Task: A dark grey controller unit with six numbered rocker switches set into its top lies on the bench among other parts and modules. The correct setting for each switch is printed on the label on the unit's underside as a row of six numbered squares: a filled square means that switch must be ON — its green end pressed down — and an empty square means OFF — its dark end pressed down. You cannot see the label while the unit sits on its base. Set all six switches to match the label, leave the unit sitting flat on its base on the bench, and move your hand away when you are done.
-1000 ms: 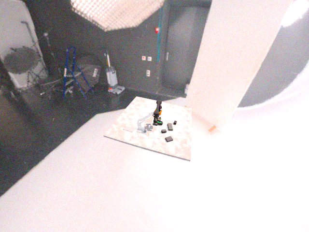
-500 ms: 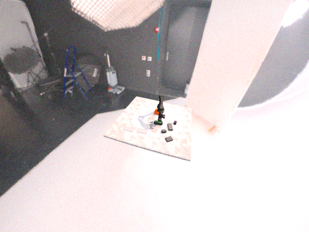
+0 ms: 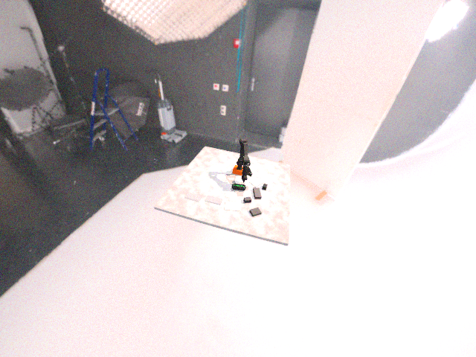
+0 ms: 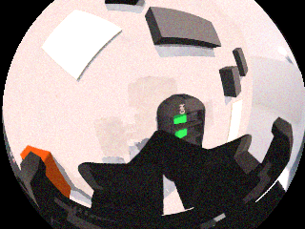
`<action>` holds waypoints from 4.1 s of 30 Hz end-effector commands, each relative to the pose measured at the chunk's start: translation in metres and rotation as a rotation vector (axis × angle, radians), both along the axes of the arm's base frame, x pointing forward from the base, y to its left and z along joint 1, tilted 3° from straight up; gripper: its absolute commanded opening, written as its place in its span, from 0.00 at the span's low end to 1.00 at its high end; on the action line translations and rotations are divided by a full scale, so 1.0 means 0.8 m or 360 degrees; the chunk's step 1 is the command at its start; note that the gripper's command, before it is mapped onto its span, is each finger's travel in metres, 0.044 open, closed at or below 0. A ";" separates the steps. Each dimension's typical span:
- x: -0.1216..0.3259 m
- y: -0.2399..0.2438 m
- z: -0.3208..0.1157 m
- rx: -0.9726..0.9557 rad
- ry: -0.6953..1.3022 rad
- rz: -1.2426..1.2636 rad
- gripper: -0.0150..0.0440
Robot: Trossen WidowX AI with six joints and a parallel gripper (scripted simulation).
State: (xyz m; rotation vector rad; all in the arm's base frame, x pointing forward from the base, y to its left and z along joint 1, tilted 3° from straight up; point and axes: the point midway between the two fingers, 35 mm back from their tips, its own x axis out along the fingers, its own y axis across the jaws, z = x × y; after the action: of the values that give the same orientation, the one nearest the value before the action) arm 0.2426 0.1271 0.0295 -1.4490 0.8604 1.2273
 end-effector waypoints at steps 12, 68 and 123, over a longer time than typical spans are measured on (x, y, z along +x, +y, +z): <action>0.008 0.002 0.004 -0.0010 0.0014 -0.0001 0.25; 0.095 -0.020 0.015 -0.0210 0.0372 -0.0005 0.25; 0.065 0.033 0.013 -0.0374 0.0318 -0.0022 1.00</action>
State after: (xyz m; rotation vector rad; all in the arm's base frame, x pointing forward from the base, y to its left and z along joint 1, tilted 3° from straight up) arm 0.2950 0.1546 0.0451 -1.5157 1.1697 1.3135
